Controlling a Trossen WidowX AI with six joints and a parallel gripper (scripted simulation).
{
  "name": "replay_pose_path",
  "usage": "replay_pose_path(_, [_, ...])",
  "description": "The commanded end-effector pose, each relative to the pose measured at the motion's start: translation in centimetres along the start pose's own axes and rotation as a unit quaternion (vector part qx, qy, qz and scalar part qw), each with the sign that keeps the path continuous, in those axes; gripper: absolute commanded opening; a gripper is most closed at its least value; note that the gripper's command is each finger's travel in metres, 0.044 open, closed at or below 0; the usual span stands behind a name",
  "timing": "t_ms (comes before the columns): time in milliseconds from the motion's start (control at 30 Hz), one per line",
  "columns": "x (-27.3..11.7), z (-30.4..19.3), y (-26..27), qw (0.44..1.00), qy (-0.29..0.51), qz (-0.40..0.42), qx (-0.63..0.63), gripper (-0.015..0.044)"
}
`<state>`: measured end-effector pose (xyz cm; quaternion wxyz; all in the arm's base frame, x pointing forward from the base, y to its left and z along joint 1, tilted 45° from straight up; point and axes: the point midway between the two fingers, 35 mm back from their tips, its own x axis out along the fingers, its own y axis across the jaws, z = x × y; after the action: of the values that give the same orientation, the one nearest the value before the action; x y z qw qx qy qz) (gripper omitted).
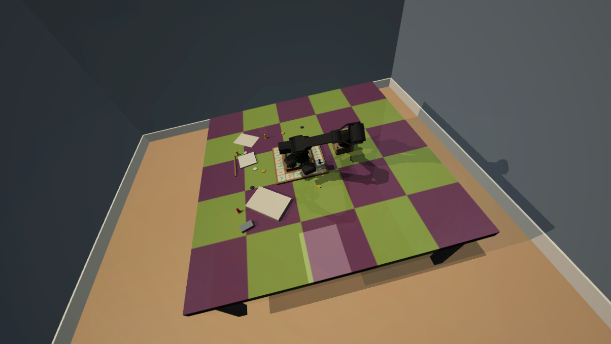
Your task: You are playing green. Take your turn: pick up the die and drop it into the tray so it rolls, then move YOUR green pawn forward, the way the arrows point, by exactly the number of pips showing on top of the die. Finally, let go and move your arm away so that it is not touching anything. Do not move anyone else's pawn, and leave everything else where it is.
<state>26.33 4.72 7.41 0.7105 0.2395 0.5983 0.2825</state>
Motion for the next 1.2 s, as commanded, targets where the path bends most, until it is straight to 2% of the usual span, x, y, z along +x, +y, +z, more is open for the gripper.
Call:
replay_pose_path(0, [0.7, -0.1, 0.1, 1.0, 0.002, 0.003, 0.003, 0.0])
replay_pose_path(200, [1.5, -0.1, 0.1, 1.0, 0.002, 0.003, 0.003, 0.0])
replay_pose_path(533, [0.7, 0.0, 0.0, 1.0, 0.0, 0.0, 0.0, 0.0262])
replay_pose_path(667, [-3.7, 0.0, -0.1, 1.0, 0.002, 0.002, 0.003, 0.0367])
replay_pose_path(767, [-3.9, 0.0, 0.0, 1.0, 0.002, 0.002, 0.003, 0.044])
replay_pose_path(900, [-4.4, -0.3, -0.7, 1.0, 0.002, -0.002, 0.009, 0.044])
replay_pose_path(1167, [-9.4, -5.7, -7.2, 0.997, 0.005, -0.023, 0.075, 0.044])
